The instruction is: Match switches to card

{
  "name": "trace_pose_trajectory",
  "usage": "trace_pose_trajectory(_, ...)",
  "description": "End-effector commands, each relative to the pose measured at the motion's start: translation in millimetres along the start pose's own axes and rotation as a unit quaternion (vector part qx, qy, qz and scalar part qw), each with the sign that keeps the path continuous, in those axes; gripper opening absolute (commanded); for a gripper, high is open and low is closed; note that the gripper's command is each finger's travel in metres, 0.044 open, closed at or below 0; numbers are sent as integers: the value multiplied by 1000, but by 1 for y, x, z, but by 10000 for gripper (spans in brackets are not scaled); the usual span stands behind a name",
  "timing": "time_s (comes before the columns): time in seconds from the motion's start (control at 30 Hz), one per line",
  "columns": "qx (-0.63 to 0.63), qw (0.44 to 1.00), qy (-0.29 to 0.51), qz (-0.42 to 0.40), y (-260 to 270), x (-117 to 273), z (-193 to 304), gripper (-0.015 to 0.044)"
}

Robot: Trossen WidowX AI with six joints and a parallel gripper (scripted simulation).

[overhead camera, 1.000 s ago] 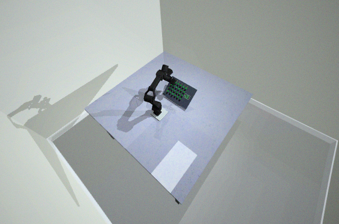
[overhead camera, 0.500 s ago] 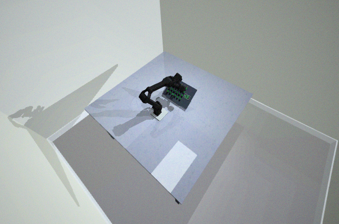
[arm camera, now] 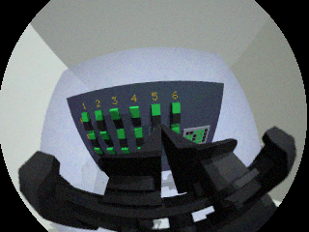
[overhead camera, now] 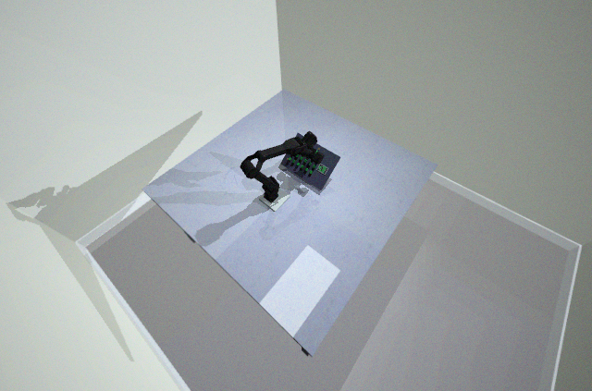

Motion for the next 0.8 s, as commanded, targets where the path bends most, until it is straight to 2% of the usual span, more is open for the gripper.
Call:
trace_pose_trajectory(0.0,0,1000,5,-3,1,-9,3,0)
trace_pose_trajectory(0.77,0,1000,5,-3,1,-23,4,0)
Point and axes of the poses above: the point midway between the two fingers, 35 mm back from their tips, its own x axis back along the fingers, its own y axis across the jaws, z = x × y, the point moved 1 cm from there along x, back along the fingers, and after that the axes turned 7 degrees about -x, right-handed, at the moved point
